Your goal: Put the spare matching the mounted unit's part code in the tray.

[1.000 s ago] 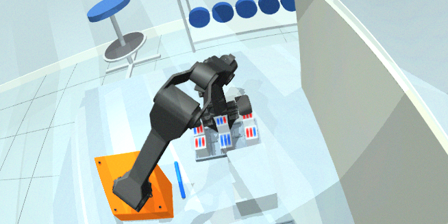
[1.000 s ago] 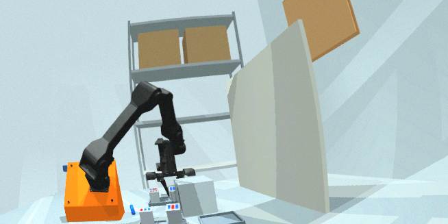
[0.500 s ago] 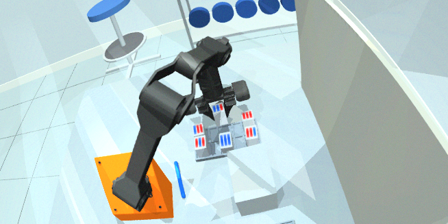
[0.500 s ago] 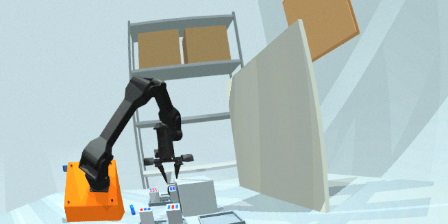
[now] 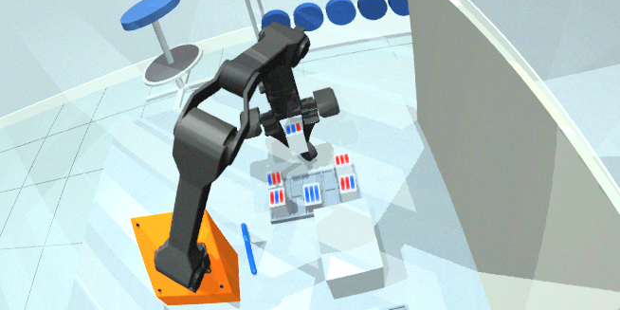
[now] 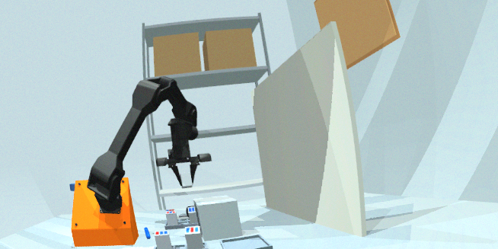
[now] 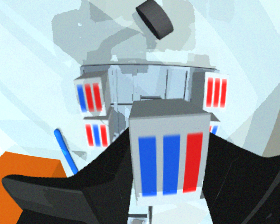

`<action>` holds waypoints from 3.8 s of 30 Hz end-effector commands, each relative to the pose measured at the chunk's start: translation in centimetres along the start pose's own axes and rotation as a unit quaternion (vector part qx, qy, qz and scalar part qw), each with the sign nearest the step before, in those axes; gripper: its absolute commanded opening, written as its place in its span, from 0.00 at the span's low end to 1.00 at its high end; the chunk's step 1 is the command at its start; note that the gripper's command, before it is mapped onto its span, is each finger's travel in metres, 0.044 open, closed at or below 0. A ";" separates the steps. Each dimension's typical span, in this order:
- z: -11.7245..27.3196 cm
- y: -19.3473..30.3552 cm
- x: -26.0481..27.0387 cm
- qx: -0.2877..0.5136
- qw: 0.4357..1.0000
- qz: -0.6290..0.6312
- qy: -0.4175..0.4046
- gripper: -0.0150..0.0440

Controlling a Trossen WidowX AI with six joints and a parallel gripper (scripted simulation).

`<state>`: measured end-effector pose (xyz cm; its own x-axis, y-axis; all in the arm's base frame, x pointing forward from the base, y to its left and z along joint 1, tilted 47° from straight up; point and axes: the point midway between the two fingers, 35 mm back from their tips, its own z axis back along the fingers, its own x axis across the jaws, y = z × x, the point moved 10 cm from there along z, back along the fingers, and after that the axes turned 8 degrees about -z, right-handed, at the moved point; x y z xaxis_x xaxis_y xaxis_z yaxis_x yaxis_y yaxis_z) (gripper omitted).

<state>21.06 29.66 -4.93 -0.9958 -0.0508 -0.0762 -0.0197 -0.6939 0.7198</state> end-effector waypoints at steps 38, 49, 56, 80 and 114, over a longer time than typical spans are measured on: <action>5.1 23.4 -12.9 -0.044 0.999 0.004 -0.005 0.25; 4.3 33.5 -13.7 -0.021 1.000 0.001 0.002 0.25; 3.8 39.8 -12.8 0.003 1.000 -0.002 0.001 0.25; 2.2 40.9 -12.8 0.006 1.000 -0.003 -0.001 0.25; -0.6 40.9 -13.2 0.003 1.000 -0.003 -0.001 0.25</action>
<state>33.45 1.66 25.22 -0.9958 -0.0423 -0.0807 -0.0291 -0.6919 0.7214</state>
